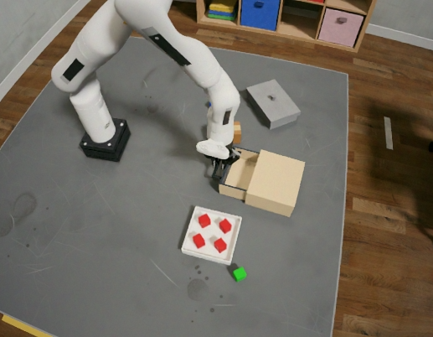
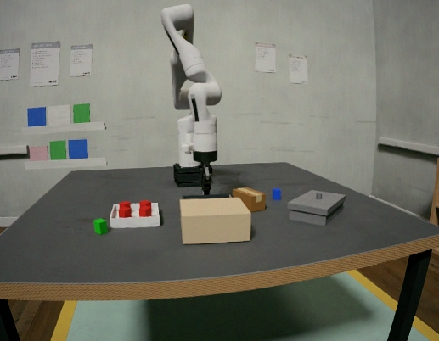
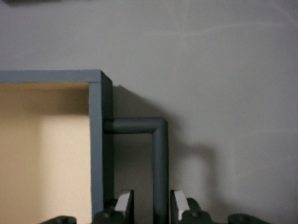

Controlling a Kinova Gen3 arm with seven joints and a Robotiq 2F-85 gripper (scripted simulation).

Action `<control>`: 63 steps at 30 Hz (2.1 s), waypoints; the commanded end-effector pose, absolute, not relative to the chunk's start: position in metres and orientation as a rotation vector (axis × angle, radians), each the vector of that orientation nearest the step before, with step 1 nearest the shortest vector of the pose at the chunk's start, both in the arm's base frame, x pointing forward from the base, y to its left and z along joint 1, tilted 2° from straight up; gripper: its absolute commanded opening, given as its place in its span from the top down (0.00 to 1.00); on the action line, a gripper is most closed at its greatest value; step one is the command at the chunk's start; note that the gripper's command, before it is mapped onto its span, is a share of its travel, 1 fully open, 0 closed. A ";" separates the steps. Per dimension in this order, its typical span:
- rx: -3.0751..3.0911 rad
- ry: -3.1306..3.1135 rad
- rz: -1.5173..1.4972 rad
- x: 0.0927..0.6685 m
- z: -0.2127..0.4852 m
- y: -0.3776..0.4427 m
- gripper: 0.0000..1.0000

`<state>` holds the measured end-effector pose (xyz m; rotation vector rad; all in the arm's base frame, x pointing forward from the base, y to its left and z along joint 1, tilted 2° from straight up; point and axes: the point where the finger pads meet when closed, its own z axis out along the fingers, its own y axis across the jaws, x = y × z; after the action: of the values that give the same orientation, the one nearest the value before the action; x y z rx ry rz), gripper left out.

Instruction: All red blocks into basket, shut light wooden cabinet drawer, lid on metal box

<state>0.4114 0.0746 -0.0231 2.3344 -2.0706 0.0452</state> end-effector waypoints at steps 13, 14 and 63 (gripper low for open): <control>2.335 -2.071 0.047 0.425 -0.021 0.076 0.70; 2.335 -2.071 0.047 0.425 -0.021 0.076 0.70; 2.335 -2.071 0.047 0.486 -0.018 0.084 0.70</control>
<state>0.4814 0.0831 -0.0187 2.3346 -2.0711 0.0457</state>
